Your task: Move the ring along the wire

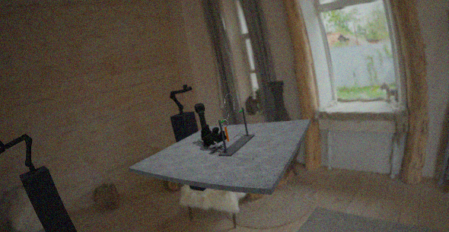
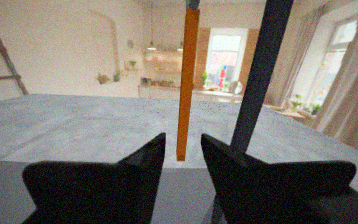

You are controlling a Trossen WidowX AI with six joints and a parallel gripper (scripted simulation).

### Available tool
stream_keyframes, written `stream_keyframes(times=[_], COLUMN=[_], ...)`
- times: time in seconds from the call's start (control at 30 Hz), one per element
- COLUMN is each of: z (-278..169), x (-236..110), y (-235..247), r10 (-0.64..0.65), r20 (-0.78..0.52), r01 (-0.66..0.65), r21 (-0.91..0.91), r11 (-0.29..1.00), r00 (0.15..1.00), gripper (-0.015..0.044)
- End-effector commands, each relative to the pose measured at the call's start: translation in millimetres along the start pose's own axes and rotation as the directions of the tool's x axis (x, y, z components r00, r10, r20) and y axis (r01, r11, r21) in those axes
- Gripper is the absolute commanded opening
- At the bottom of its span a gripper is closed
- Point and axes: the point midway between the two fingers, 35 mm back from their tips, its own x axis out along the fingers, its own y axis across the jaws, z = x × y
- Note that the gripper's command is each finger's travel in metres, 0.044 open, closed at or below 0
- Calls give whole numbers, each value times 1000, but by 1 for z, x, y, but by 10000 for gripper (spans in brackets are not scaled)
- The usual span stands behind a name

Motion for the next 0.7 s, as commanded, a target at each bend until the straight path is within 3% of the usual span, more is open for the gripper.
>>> stream_keyframes(times=[0.0,0.67], z=[-1,-2], x=[7,39], y=[-1,1], r10=[-2,-2], r20=[-2,3], r01=[2,2], r21=[7,8], r11=[1000,1000], r00=[1000,1000], gripper=[160,160])
